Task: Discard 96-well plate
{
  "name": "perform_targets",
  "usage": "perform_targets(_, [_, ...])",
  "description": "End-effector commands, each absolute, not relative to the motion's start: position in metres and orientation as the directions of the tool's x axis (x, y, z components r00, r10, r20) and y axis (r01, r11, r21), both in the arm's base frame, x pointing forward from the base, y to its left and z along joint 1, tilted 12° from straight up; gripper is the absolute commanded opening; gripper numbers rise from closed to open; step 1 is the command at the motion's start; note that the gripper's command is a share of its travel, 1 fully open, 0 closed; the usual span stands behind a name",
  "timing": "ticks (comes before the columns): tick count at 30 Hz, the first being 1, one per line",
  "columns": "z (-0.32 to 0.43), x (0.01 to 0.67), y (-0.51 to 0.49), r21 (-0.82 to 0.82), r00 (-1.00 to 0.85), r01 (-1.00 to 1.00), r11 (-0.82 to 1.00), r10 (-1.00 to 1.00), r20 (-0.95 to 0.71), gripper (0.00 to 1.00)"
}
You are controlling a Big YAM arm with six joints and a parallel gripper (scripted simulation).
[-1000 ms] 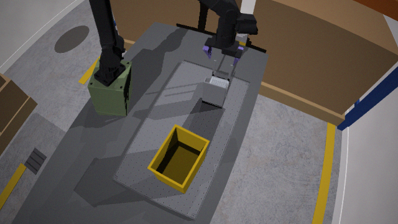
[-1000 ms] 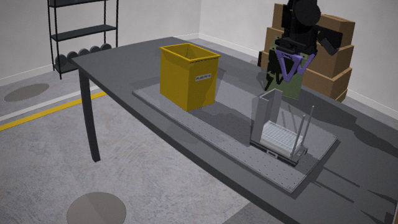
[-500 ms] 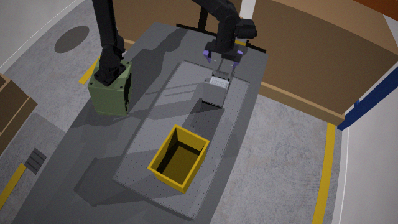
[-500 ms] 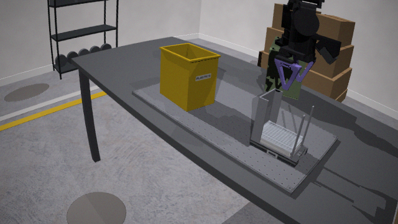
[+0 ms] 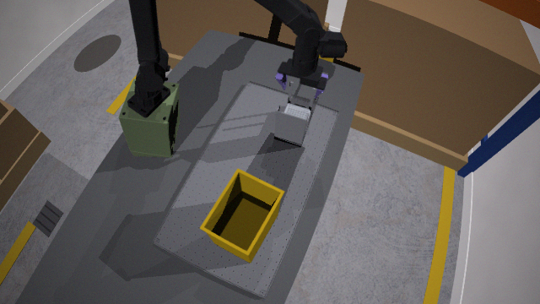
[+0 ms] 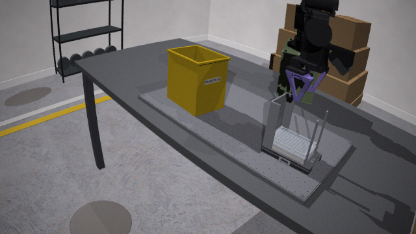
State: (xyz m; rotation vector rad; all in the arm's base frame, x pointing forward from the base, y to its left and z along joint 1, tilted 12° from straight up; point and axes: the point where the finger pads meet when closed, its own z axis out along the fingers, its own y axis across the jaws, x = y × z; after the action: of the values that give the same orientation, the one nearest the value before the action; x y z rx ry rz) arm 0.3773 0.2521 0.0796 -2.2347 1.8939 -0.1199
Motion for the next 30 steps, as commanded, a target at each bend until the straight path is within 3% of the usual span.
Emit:
perform_targets(1, [0.068, 0.381, 0.249, -0.205, 0.174, -0.966, -0.157, -0.982, -0.067, 1.0])
perform_targets(30, [0.026, 0.388, 0.252, -0.204, 0.174, -0.966, -0.158, -0.982, -0.067, 1.0])
